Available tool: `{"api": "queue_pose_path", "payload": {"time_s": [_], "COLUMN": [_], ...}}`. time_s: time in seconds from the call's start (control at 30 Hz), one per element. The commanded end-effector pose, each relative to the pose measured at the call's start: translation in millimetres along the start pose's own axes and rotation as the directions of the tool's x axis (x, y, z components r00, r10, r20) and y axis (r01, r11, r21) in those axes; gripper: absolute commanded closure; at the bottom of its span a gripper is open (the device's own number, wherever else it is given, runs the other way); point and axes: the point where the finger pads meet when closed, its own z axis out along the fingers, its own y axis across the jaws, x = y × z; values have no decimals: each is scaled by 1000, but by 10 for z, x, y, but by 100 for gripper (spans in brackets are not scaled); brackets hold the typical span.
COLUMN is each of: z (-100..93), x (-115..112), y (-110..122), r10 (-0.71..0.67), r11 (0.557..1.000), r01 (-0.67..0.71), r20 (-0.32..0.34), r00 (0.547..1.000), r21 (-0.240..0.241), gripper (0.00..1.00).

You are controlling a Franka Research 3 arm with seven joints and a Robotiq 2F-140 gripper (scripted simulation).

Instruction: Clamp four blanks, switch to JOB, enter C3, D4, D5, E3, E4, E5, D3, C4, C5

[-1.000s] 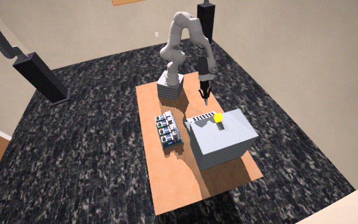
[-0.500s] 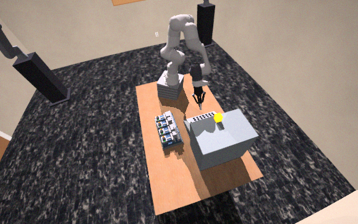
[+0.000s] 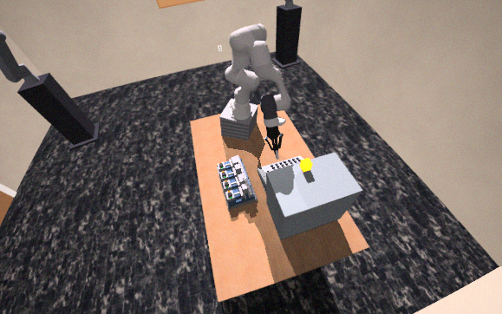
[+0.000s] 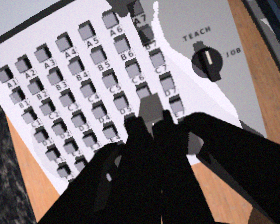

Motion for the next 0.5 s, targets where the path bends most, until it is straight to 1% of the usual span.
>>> {"api": "queue_pose_path", "payload": {"time_s": [0.0,0.13,0.37,0.43,0.47], "z": [38,148,396,450,450], "x": [69,51,9,0,0], "y": [72,231,590,668,668], "r10": [-37,-37,-36,-36,-36], "r11": [999,999,999,999,999], "r01": [36,36,36,36,36], "r20": [-25,-25,-25,-25,-25], "r00": [999,999,999,999,999], "r21": [-28,-28,-28,-28,-28], "gripper": [100,100,100,100,100]}}
